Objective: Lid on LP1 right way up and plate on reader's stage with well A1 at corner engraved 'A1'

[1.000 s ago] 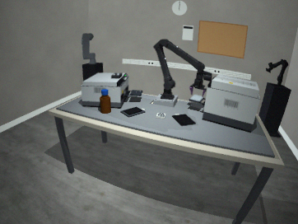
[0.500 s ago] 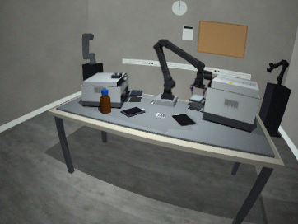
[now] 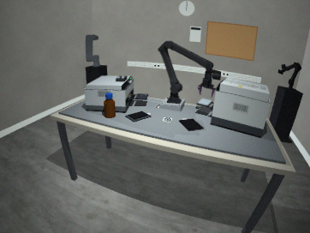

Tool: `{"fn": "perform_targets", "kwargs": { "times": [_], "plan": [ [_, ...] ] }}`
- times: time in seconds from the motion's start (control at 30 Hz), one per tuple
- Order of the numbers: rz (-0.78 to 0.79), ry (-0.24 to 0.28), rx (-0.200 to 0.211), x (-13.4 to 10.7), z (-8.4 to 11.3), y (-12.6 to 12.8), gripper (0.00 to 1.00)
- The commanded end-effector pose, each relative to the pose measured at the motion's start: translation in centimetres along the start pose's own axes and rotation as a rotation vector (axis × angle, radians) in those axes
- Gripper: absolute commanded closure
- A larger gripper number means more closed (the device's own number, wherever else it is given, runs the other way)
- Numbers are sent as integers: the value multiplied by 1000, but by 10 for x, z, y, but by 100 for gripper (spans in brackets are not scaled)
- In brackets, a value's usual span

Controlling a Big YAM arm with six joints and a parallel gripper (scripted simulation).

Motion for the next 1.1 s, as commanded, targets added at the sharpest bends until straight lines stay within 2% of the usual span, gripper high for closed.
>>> {"fn": "perform_targets", "kwargs": {
  "times": [0.0,0.1,0.2,0.47,0.63,0.97,1.07],
  "plan": [
    [-3,-5,53,-3,35,18,0],
    [-5,-4,26,-2,36,13,0],
    [-9,-4,27,-1,35,13,0],
    [-11,-3,57,0,69,15,0],
    [-5,-3,46,-2,81,14,0],
    [25,-2,9,-3,55,12,0],
    [16,-1,10,0,51,11,0]
  ]
}}
Point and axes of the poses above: the point where the finger pads meet when closed, its own z axis back along the fingers, its own y axis across the jaws, x = y × z, the point moved 1 cm from there along z, back along the fingers, and after that the axes turned 1 degree about -z, right-handed, at the moved point
